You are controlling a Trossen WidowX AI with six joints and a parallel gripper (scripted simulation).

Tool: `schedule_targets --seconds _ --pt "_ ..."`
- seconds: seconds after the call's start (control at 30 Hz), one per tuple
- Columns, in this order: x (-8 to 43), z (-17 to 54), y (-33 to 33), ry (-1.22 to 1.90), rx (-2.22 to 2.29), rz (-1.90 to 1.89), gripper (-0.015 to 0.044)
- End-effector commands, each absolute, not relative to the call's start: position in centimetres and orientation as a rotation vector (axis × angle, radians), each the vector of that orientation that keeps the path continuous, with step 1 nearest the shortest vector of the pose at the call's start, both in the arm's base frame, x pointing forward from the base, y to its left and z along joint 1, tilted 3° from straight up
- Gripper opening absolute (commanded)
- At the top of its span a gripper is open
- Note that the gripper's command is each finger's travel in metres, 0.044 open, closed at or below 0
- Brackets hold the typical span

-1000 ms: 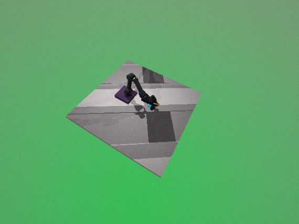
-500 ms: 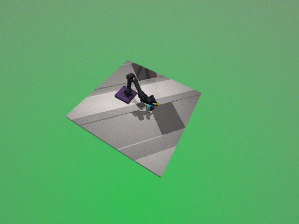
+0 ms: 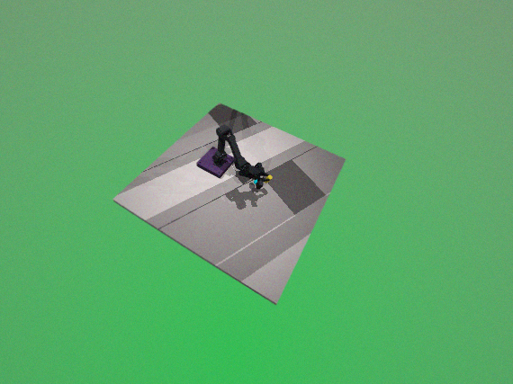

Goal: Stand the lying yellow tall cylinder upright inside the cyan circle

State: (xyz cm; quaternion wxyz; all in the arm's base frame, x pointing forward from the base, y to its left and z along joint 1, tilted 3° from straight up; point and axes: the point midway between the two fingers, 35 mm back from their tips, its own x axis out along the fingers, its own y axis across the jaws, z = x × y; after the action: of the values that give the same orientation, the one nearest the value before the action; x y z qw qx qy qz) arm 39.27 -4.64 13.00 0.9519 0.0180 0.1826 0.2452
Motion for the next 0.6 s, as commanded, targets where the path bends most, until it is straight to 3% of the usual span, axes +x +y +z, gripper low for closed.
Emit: schedule_targets --seconds 0.0,0.57 --pt "39.0 13.2 -4.7 0.346 0.042 0.505 0.0105" --pt "37.6 13.6 -4.7 0.264 0.044 0.534 0.0105"
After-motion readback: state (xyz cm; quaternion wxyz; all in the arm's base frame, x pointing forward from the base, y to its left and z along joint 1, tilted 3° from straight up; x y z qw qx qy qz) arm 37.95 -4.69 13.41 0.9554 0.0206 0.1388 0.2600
